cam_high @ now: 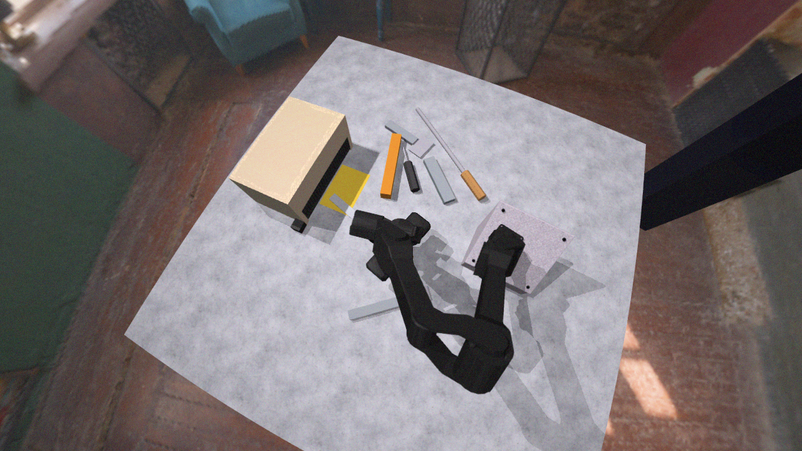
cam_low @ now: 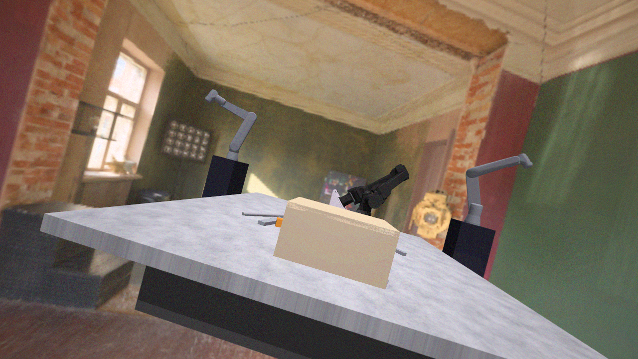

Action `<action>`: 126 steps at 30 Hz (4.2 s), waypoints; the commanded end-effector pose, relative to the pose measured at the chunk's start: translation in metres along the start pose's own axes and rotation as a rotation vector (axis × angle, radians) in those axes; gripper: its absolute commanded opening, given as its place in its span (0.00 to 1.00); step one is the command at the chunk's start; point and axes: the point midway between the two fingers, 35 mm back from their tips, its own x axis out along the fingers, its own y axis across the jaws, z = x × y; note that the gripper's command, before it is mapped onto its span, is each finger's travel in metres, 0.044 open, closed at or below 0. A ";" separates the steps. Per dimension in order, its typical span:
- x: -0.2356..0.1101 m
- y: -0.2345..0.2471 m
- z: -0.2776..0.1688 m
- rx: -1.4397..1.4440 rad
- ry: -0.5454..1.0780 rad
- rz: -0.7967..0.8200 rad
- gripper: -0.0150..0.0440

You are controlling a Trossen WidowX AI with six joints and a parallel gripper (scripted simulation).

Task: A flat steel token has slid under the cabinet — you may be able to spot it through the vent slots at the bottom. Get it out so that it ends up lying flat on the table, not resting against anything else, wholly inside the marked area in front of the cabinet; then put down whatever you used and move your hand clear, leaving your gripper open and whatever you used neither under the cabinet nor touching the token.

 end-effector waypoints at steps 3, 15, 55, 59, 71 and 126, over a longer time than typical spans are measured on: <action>0.001 0.000 -0.001 0.002 0.001 0.001 0.67; 0.001 0.000 -0.001 0.002 0.001 0.001 0.43; 0.001 0.002 0.037 -0.046 0.003 0.000 0.25; 0.001 0.002 0.042 -0.048 0.003 0.000 0.25; 0.000 0.003 0.055 -0.051 0.003 0.000 0.25; 0.000 0.008 0.115 -0.056 0.001 0.000 0.25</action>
